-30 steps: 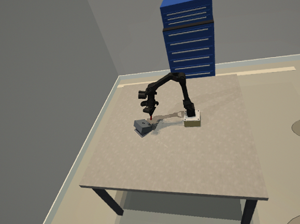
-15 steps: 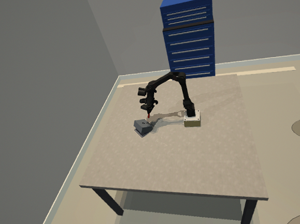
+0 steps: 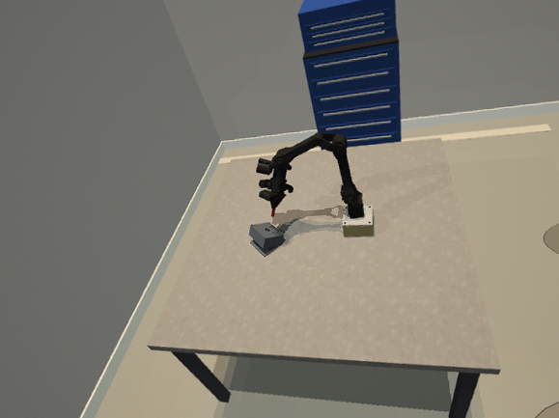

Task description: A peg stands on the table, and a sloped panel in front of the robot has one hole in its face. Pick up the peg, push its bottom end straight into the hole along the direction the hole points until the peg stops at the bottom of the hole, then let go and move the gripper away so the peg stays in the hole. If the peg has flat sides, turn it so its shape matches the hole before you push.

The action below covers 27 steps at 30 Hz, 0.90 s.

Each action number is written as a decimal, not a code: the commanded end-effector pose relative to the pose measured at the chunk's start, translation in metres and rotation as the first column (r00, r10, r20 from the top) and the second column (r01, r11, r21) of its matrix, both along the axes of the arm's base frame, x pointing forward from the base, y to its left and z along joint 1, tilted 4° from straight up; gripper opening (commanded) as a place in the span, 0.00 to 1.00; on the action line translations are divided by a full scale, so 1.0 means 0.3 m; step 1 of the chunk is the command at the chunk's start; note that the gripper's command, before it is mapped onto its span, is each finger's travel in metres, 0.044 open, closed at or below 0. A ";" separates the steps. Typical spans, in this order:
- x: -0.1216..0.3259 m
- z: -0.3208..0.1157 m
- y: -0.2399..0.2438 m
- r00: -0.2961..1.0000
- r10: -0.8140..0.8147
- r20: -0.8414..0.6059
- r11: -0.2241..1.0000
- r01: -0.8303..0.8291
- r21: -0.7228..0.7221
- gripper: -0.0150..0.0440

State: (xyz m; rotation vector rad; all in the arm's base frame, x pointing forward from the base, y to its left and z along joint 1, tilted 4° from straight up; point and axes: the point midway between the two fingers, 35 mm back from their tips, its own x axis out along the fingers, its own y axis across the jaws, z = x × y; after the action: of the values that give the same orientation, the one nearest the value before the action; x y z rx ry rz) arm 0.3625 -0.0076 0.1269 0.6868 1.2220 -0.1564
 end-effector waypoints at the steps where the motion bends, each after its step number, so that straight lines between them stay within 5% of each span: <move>1: 0.014 -0.009 0.003 1.000 -0.007 0.006 1.000 0.007 0.011 0.25; 27: 0.093 -0.136 0.021 0.999 -0.036 0.030 0.999 0.035 0.034 0.25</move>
State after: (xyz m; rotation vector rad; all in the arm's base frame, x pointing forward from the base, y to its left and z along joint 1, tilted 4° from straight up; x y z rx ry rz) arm 0.3895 -0.0026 0.0876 0.7353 1.1854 -0.1630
